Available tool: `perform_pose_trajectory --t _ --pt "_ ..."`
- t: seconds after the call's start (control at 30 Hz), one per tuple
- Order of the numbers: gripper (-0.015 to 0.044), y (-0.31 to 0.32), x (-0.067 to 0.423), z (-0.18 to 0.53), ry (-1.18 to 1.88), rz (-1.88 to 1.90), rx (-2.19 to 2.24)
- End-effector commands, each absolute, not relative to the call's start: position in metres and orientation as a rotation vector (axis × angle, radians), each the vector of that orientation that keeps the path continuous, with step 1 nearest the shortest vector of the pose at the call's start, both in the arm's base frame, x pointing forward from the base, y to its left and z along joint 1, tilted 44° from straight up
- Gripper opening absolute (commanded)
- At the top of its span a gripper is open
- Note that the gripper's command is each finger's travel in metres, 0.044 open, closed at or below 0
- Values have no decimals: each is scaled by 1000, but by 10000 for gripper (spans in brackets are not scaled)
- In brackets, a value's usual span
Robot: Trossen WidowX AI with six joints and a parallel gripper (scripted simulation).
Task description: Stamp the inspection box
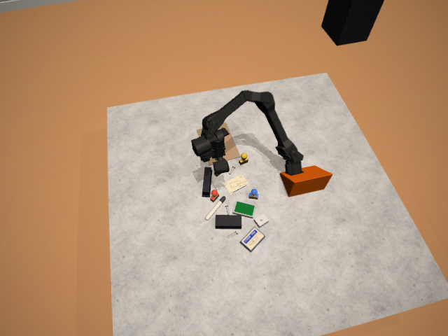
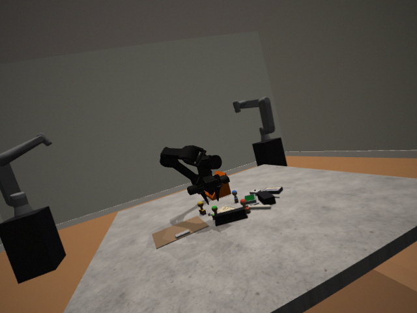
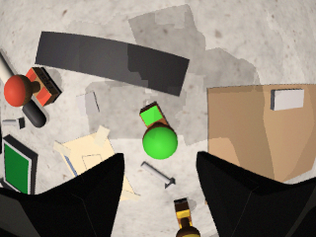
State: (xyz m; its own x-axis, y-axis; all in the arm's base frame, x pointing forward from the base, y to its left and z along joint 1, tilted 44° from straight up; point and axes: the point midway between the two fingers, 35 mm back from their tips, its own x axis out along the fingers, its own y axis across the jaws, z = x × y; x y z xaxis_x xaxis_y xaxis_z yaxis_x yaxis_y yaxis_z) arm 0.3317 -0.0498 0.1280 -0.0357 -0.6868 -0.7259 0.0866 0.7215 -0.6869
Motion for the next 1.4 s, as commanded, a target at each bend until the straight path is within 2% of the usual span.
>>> perform_pose_trajectory --t 0.0,1.17,1.23,1.37 --pt "214 -55 332 123 1485 -666 -526" --pt "214 -92 329 86 1483 -671 -529" --pt "161 -90 328 88 1487 -672 -521" --pt "135 -90 328 88 1487 -672 -521"
